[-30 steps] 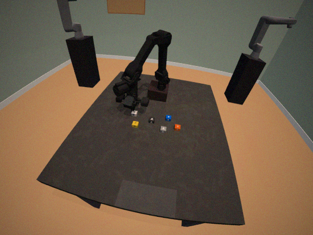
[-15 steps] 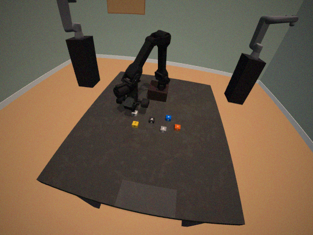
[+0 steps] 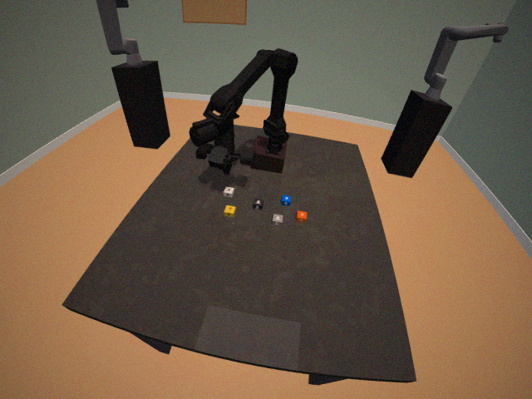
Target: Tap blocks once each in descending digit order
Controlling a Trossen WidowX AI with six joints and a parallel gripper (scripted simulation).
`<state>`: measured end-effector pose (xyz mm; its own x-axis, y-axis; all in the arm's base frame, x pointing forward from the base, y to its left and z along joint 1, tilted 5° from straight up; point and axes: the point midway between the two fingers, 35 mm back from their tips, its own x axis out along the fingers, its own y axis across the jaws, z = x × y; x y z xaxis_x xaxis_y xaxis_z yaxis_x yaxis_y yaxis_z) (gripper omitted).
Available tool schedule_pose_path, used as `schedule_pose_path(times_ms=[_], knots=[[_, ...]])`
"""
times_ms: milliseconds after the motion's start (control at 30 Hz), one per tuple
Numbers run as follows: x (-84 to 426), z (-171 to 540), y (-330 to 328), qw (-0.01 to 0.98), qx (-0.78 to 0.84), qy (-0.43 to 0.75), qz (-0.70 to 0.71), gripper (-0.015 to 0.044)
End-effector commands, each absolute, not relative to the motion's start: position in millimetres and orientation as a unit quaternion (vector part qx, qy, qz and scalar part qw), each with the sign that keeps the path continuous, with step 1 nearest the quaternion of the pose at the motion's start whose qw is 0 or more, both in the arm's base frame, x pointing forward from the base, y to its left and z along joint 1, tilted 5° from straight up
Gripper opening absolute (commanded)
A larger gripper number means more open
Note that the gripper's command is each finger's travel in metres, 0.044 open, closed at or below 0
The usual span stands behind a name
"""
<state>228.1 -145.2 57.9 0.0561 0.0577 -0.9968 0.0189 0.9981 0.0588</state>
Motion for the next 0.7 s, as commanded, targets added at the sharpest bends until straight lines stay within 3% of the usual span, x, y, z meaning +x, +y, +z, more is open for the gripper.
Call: schedule_pose_path(times_ms=[0, 233, 667], knots=[[228.2, 94.0, -147.6, 0.736, 0.020, 0.677, 0.011, 0.0020], [239.7, 95.0, -134.9, 0.738, 0.011, 0.675, 0.015, 0.0020], [298.9, 105.4, -18.9, 0.744, 0.002, 0.668, 0.027, 0.0020]])
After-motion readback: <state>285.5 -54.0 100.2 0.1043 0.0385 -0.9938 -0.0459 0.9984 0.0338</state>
